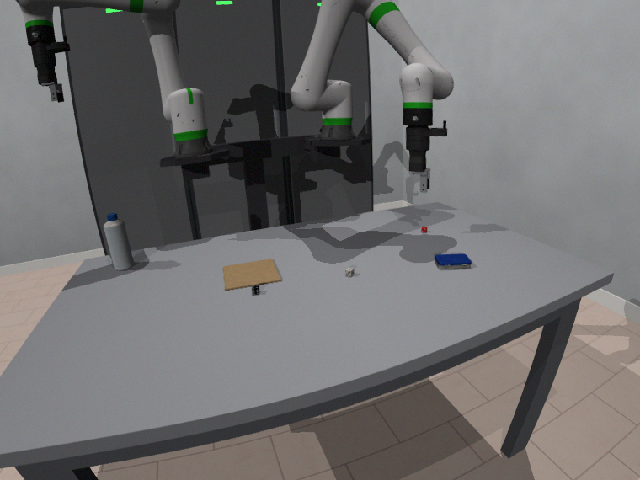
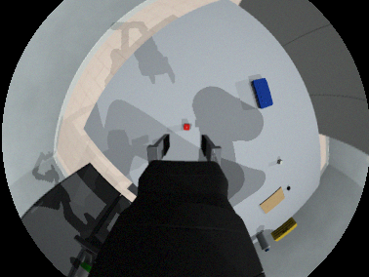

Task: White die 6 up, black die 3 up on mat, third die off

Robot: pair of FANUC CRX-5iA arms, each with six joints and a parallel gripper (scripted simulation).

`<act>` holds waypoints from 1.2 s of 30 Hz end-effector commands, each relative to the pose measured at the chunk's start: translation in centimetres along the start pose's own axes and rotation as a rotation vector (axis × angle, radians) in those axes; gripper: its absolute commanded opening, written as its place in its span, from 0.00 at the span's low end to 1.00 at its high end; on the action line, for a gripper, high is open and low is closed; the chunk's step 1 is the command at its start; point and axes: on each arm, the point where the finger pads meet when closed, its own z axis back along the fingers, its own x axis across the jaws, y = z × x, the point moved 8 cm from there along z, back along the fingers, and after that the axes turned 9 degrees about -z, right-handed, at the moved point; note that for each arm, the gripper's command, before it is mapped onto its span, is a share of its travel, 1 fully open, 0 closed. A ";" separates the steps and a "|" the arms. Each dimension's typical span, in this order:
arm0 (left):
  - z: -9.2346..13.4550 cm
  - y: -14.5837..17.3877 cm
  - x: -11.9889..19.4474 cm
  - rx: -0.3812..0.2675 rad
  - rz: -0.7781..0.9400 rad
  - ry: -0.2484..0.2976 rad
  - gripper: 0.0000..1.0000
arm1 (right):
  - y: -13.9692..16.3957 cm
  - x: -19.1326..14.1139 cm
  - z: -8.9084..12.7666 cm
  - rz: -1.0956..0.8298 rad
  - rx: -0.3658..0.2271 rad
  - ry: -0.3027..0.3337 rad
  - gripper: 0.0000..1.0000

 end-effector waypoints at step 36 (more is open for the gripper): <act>0.0 2.4 11.8 0.002 -0.048 -0.001 1.00 | 0.0 0.0 0.1 0.000 -0.002 0.000 1.00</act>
